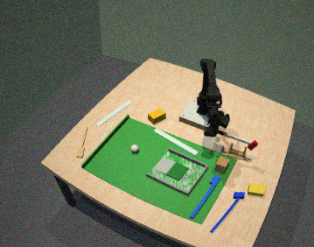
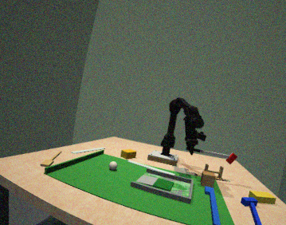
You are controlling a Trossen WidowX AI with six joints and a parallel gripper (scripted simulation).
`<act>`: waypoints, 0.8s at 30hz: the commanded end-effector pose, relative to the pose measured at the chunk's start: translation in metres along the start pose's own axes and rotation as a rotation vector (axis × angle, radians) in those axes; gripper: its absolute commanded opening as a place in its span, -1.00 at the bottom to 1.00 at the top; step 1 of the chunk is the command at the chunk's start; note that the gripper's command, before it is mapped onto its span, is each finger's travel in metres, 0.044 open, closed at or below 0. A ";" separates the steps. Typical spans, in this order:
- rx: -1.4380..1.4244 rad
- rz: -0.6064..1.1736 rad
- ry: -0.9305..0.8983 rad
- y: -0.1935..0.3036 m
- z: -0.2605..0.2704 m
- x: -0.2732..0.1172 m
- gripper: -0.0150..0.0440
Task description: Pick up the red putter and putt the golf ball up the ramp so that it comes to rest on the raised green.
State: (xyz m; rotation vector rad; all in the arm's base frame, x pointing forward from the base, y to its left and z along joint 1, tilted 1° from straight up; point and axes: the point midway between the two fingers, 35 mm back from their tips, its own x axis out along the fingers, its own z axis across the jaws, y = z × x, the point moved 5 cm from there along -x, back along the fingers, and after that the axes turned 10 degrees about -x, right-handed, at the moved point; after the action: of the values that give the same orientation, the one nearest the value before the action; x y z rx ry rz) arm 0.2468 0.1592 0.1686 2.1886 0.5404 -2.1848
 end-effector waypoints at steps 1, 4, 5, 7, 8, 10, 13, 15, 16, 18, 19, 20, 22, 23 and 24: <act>0.081 0.015 0.032 0.018 -0.010 -0.009 -0.49; 0.149 0.027 0.047 0.032 -0.016 -0.014 -0.49; 0.175 0.030 0.050 0.037 -0.018 -0.016 -0.49; 0.226 0.035 0.057 0.047 -0.021 -0.019 -0.49; 0.251 0.038 0.060 0.052 -0.022 -0.020 -0.49; 0.302 0.043 0.066 0.062 -0.024 -0.023 -0.49; 0.379 0.050 0.076 0.078 -0.027 -0.028 -0.49; 0.425 0.057 0.083 0.089 -0.029 -0.032 -0.49; 0.448 0.061 0.087 0.094 -0.030 -0.034 -0.49; 0.494 0.069 0.094 0.105 -0.032 -0.037 -0.49; 0.518 0.073 0.098 0.111 -0.032 -0.039 -0.49; 0.541 0.076 0.101 0.116 -0.033 -0.041 -0.49; 0.587 0.084 0.108 0.127 -0.033 -0.044 -0.49; 0.610 0.087 0.112 0.133 -0.033 -0.046 -0.49; 0.633 0.091 0.114 0.138 -0.033 -0.048 -0.49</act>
State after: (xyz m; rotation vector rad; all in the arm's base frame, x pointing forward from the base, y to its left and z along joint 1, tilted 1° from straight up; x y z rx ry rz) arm 0.3083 0.0412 0.1788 2.5071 -0.2068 -2.4186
